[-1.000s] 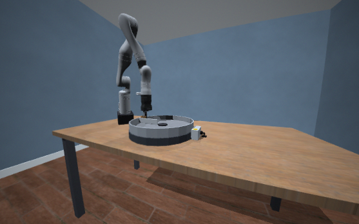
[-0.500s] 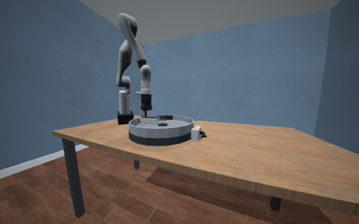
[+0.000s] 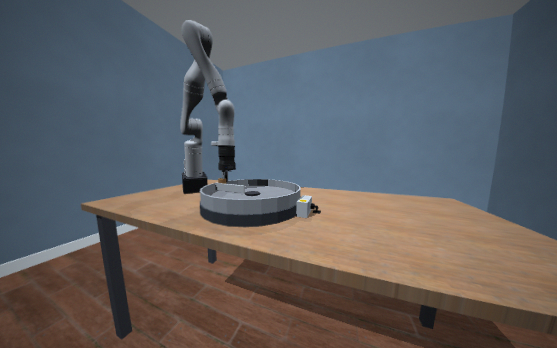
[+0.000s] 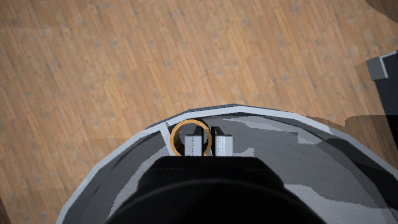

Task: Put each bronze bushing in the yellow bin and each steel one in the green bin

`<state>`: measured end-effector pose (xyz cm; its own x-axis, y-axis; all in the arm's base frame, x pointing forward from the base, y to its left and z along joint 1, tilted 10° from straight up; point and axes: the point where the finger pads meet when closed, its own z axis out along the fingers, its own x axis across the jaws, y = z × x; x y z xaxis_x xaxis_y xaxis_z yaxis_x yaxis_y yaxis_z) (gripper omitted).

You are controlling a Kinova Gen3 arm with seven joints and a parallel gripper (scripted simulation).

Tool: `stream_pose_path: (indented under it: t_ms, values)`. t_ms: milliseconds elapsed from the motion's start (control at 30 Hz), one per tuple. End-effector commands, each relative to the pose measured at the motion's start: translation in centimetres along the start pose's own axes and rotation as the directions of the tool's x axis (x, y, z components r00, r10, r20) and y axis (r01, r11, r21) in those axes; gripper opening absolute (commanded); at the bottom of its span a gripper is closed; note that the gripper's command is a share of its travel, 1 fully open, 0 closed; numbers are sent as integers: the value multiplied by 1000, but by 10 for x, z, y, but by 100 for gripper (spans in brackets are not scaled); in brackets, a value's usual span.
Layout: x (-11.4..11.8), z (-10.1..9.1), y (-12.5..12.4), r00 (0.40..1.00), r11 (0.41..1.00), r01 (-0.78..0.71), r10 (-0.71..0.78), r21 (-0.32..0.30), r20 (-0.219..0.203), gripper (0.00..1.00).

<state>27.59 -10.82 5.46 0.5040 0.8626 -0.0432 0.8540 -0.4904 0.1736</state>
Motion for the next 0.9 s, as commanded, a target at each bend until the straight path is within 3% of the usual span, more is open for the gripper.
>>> stream_pose_path:
  t_ms: [0,867]
  values:
    - [0,0,1,1000,1000,-1,1,-2,0,0]
    - [0,-7,1,1000,1000,-1,1,-2,0,0]
